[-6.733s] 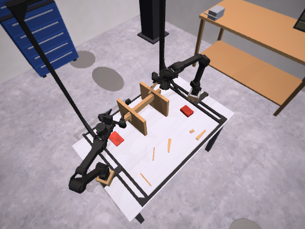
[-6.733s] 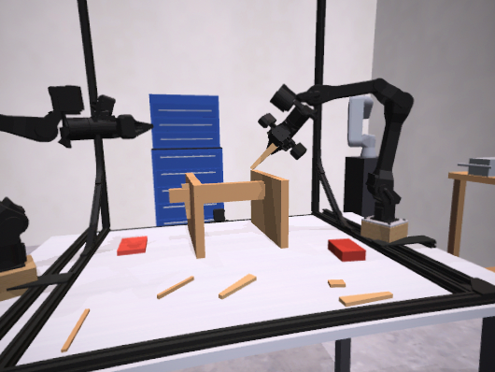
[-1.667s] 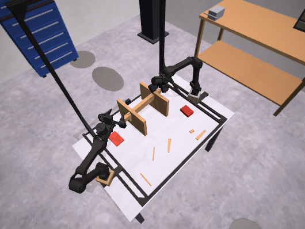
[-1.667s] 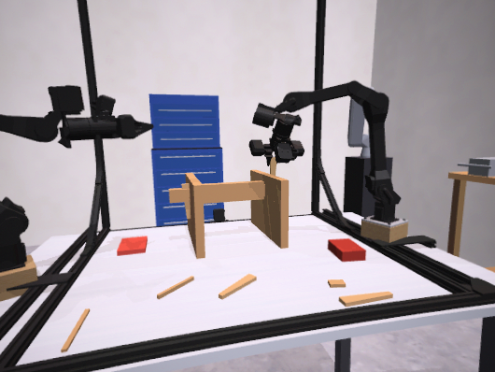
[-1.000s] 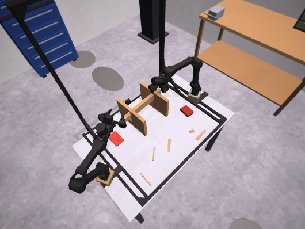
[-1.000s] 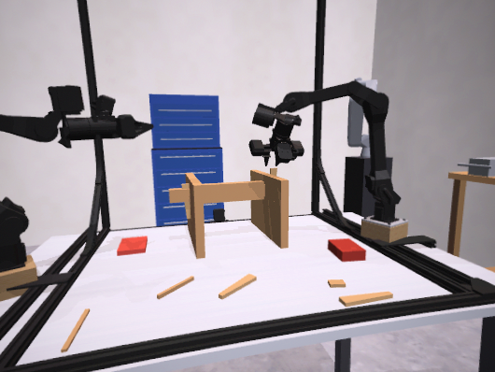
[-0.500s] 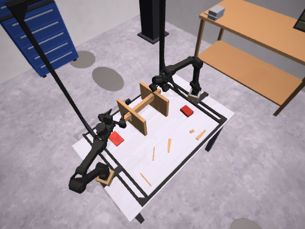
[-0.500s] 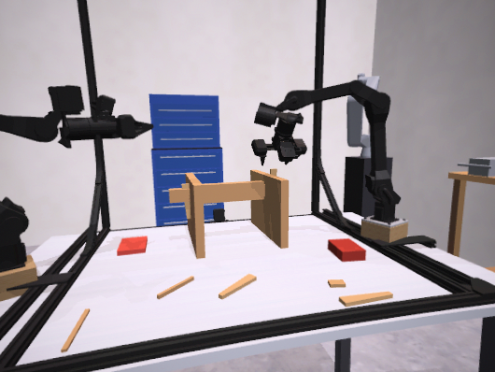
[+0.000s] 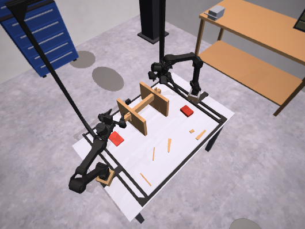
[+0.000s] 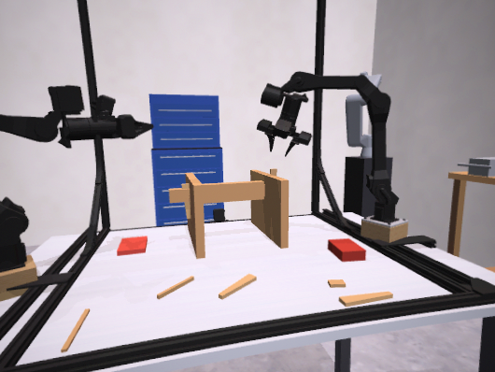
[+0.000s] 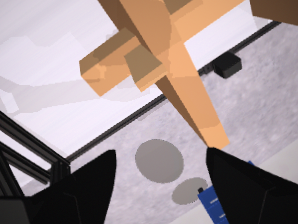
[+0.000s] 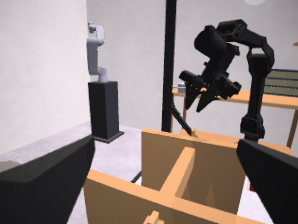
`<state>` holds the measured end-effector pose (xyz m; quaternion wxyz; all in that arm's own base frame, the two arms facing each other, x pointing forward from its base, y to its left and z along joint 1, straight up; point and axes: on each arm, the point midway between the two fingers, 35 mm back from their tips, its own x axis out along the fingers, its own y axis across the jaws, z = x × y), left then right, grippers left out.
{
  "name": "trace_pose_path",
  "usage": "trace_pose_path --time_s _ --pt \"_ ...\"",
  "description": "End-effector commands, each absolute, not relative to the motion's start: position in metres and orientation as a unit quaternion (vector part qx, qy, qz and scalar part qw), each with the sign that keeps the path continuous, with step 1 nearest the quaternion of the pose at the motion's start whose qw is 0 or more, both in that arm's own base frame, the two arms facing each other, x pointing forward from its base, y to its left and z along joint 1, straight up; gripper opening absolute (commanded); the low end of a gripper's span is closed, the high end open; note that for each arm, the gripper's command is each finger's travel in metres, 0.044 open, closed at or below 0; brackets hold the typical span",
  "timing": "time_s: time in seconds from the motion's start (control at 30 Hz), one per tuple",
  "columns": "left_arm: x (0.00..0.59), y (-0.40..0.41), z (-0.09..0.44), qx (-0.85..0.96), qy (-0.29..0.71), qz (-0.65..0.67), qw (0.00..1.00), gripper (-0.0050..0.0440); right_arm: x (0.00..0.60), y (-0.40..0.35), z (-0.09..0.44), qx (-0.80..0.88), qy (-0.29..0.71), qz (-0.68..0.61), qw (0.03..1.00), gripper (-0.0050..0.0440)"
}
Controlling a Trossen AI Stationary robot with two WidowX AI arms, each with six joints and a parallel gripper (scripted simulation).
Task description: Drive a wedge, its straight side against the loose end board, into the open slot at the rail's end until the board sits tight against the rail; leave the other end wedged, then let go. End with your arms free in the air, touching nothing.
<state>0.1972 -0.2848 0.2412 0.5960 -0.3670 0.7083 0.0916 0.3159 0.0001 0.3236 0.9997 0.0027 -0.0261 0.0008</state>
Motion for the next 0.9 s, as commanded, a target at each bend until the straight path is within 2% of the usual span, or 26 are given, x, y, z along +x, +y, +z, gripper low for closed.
trace_pose_path --time_s 0.0,0.07,0.13,0.3,0.33,0.6,0.63,0.7,0.8,0.87 --pt "0.201 -0.287 0.254 -0.264 0.675 0.020 0.688 0.0176 0.316 0.000 0.324 0.003 -0.026 0.001 1.000 0.0440" --pt "0.203 -0.287 0.262 -0.200 0.652 -0.017 0.731 0.0128 0.316 0.000 0.324 0.003 -0.026 0.001 1.000 0.0440" --pt "0.203 -0.287 0.262 -0.200 0.652 -0.017 0.731 0.0128 0.316 0.000 0.324 0.003 -0.026 0.001 1.000 0.0440" --pt "0.207 -0.287 0.289 0.011 0.564 -0.111 0.819 0.0008 0.316 0.000 0.324 0.003 -0.026 0.001 1.000 0.0440" --pt "0.208 -0.287 0.293 0.046 0.548 -0.124 0.826 0.0000 0.316 0.000 0.324 0.003 -0.026 0.001 1.000 0.0440" --pt "0.208 -0.286 0.298 0.089 0.530 -0.139 0.832 0.0000 0.316 0.000 0.324 0.003 -0.026 0.001 1.000 0.0440" --pt "0.209 -0.287 0.297 0.089 0.530 -0.139 0.832 0.0024 0.316 0.000 0.324 0.003 -0.026 0.001 1.000 0.0440" --pt "0.209 -0.287 0.297 0.089 0.530 -0.139 0.832 0.0024 0.316 0.000 0.324 0.003 -0.026 0.001 1.000 0.0440" --pt "0.210 -0.288 0.282 0.088 0.530 -0.140 0.832 0.0087 0.316 0.000 0.324 0.003 -0.026 0.001 1.000 0.0440" --pt "0.210 -0.289 0.267 0.088 0.530 -0.140 0.831 0.0087 0.316 0.000 0.324 0.003 -0.026 0.001 1.000 0.0440"
